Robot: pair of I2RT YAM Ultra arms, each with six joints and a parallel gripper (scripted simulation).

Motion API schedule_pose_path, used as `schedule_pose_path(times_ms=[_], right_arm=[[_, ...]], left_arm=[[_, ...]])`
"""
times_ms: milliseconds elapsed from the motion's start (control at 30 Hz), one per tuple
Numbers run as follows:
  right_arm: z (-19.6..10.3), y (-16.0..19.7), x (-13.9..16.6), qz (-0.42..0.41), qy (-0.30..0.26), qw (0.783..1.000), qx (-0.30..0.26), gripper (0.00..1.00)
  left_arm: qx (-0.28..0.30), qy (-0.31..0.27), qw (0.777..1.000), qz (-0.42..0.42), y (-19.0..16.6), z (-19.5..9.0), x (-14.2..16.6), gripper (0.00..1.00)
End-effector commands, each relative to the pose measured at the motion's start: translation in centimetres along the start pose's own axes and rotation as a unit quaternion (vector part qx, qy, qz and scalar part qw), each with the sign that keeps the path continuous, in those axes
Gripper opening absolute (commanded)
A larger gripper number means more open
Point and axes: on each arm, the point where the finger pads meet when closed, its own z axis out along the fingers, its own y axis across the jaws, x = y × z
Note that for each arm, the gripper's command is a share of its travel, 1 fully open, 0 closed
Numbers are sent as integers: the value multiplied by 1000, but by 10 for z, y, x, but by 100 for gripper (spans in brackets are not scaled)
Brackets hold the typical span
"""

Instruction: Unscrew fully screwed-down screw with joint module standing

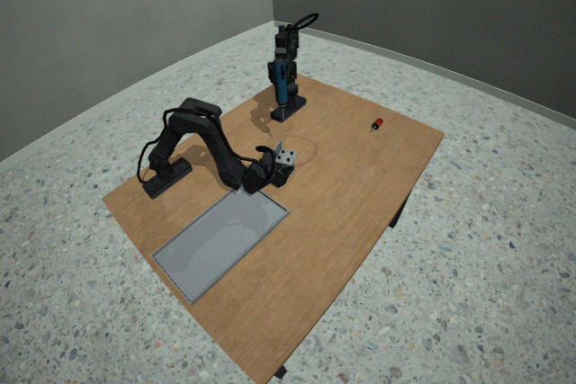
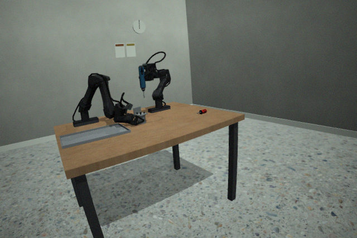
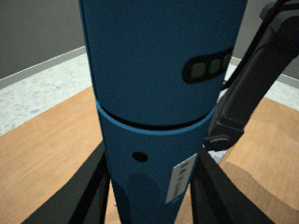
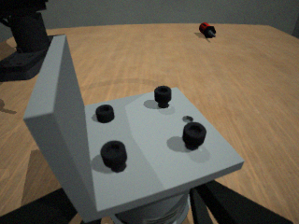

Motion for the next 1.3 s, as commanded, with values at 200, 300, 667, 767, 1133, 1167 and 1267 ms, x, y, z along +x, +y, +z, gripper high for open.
schedule_pose_path(times_ms=[200, 300, 667, 767, 1133, 1167, 1267], right_arm=[[-6, -6, -14, -11, -10, 1000, 7, 59], [-6, -6, -14, -11, -10, 1000, 7, 59], [-6, -6, -14, -11, -10, 1000, 7, 59], [-6, -6, -14, -11, -10, 1000, 7, 59], [-6, -6, -14, -11, -10, 1000, 7, 59], [-6, -6, -14, -11, -10, 1000, 7, 59], [-6, -6, -14, -11, -10, 1000, 7, 59]], left_arm=[[4, -65, 998, 0, -1, 5, -40, 42], [4, -65, 998, 0, -1, 9, -40, 42], [3, -65, 998, 0, -1, 17, -40, 42], [3, -65, 998, 0, -1, 20, -40, 42], [2, -65, 998, 0, 0, 29, -40, 42], [2, -65, 998, 0, 0, 29, -40, 42], [2, -66, 998, 0, 0, 33, -40, 42]])
